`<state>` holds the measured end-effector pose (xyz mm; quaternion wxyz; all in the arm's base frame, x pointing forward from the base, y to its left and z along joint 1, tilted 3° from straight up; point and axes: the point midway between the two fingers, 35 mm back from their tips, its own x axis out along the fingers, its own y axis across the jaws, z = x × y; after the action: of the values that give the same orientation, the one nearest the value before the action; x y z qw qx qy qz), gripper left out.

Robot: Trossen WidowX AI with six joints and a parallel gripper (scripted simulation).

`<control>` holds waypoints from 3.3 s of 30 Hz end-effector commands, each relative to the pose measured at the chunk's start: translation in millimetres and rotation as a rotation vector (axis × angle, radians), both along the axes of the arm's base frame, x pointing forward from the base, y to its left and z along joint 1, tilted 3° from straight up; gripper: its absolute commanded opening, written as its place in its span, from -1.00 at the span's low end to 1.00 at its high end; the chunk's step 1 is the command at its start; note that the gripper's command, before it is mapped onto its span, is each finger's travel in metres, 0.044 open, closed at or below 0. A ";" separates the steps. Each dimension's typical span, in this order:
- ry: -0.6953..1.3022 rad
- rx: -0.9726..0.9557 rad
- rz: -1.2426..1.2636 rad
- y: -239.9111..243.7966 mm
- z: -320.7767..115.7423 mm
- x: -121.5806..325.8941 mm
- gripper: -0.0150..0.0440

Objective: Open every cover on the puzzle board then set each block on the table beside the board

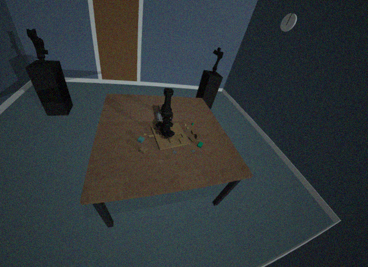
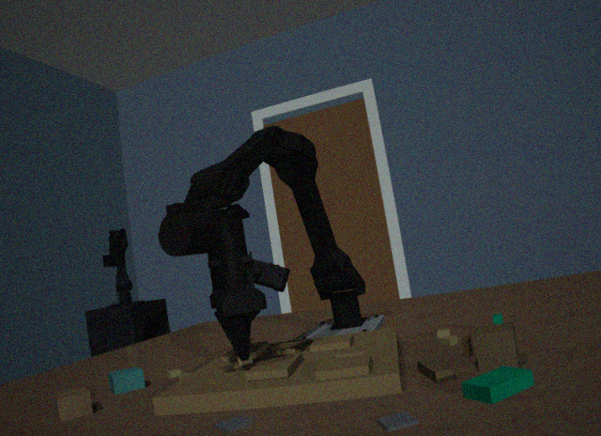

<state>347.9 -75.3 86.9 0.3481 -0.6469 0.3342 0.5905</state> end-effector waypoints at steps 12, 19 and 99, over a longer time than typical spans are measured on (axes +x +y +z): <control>-0.010 -0.003 -0.001 0.4 23.2 -1.4 -0.22; -0.010 -0.003 -0.001 0.6 30.5 -2.3 -0.22; 0.003 -0.022 -0.002 -169.0 66.8 -124.6 -0.22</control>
<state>222.6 -244.7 155.6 0.3431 -0.6461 0.3454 0.5878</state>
